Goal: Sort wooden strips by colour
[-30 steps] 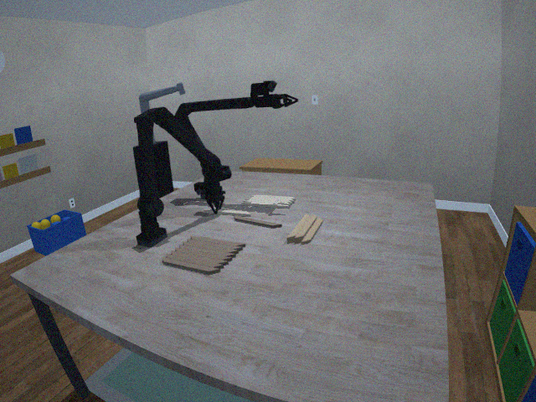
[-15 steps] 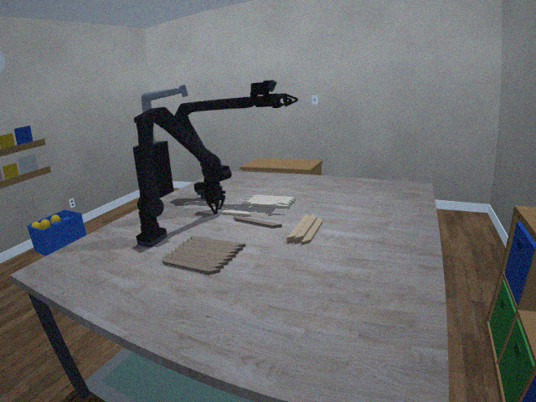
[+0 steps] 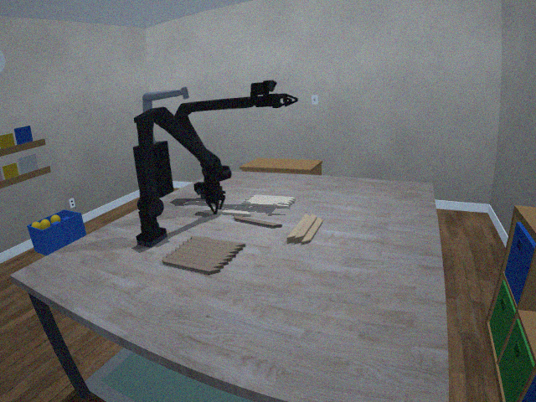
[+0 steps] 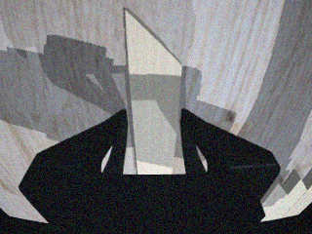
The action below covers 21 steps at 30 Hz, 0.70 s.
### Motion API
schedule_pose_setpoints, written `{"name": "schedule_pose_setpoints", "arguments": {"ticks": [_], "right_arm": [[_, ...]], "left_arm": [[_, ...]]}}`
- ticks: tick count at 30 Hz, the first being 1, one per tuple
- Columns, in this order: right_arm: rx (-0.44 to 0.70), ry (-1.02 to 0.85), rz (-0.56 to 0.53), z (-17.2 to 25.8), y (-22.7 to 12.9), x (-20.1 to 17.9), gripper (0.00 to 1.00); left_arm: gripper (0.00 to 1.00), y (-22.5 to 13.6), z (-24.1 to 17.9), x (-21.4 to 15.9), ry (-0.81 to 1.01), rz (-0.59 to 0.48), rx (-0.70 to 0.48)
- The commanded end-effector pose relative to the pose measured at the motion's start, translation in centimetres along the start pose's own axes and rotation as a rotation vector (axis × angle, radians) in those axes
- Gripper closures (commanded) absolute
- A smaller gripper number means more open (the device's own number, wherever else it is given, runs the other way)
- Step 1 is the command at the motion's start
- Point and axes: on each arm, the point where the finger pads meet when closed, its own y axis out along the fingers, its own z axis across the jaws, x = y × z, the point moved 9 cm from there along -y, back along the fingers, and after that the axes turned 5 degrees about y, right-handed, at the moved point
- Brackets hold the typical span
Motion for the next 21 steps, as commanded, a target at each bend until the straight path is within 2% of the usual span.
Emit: {"name": "schedule_pose_setpoints", "arguments": {"ticks": [1, 5, 12, 13, 17, 18, 20, 21], "right_arm": [[-0.066, -0.001, 0.014, -2.0, -2.8, -0.1, 0.59], [-0.071, -0.001, 0.015, -2.1, -3.7, -0.1, 0.59], [0.0, -0.002, 0.0, -0.5, -0.9, 0.3, 0.59], [-0.062, -0.001, 0.013, -1.9, -5.0, -0.1, 0.59], [-0.062, -0.002, 0.013, -1.9, -7.5, -0.1, 0.59], [-0.069, -0.001, 0.015, -2.0, -6.3, -0.1, 0.59], [-0.069, -0.001, 0.015, -2.0, -6.3, -0.1, 0.59], [-0.06, -0.001, 0.013, -2.1, -8.0, -0.1, 0.59]], "left_arm": [[0.0, -0.2, -0.2, 2.2, 0.01, -0.044, -0.007], [0.0, -0.2, -0.2, 2.0, 0.01, -0.04, -0.007], [0.0, -0.2, -0.3, 1.3, 0.01, -0.027, -0.009], [0.0, -0.2, -0.3, 1.2, 0.01, -0.025, -0.009], [0.0, -0.1, -0.4, 0.8, 0.01, -0.018, -0.01], [0.0, -0.1, -0.4, 0.7, 0.01, -0.016, -0.01], [0.0, -0.1, -0.4, 0.7, 0.01, -0.016, -0.01], [0.0, -0.2, 0.0, 1.6, 0.01, -0.032, -0.002]]}}
